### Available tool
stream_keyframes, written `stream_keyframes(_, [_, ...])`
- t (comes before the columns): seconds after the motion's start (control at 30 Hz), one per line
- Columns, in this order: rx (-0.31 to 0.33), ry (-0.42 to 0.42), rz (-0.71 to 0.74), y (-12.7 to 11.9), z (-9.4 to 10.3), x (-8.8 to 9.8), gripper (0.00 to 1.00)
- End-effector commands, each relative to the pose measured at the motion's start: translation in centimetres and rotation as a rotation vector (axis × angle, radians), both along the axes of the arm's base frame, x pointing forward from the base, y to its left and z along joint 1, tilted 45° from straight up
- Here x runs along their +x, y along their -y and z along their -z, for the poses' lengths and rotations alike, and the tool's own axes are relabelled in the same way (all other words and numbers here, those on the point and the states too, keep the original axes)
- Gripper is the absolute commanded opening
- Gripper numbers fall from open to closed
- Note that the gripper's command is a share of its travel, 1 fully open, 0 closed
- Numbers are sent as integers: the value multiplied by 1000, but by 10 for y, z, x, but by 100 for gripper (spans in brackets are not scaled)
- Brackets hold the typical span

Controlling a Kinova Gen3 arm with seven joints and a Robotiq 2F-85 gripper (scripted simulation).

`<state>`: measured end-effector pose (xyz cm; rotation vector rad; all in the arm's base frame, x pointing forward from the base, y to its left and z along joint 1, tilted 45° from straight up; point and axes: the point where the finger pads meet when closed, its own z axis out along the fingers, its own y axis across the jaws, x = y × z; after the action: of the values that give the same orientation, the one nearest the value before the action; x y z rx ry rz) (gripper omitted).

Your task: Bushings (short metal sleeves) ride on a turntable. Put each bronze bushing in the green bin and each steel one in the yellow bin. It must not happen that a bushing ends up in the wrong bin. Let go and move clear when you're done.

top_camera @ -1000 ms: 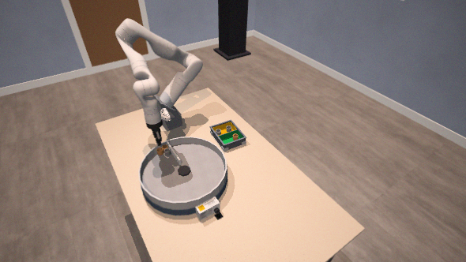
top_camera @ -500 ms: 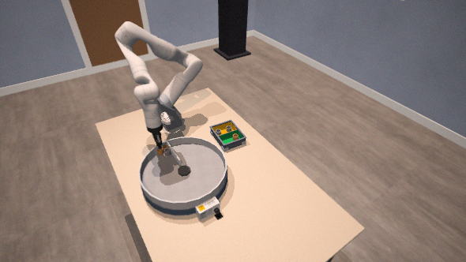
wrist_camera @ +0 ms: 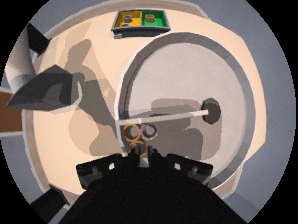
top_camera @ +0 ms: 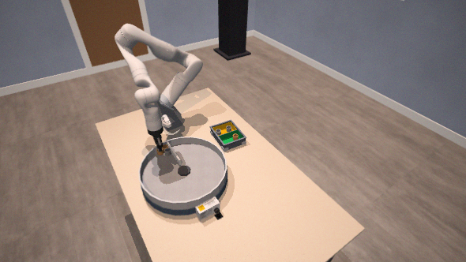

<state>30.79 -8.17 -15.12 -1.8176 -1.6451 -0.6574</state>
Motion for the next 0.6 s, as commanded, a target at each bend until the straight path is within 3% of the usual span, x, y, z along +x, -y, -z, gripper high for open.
stream_keyframes(0.0, [-2, 0, 1, 0, 0, 0, 14])
stream_keyframes(0.57, [-2, -2, 4, -1, 1, 0, 14])
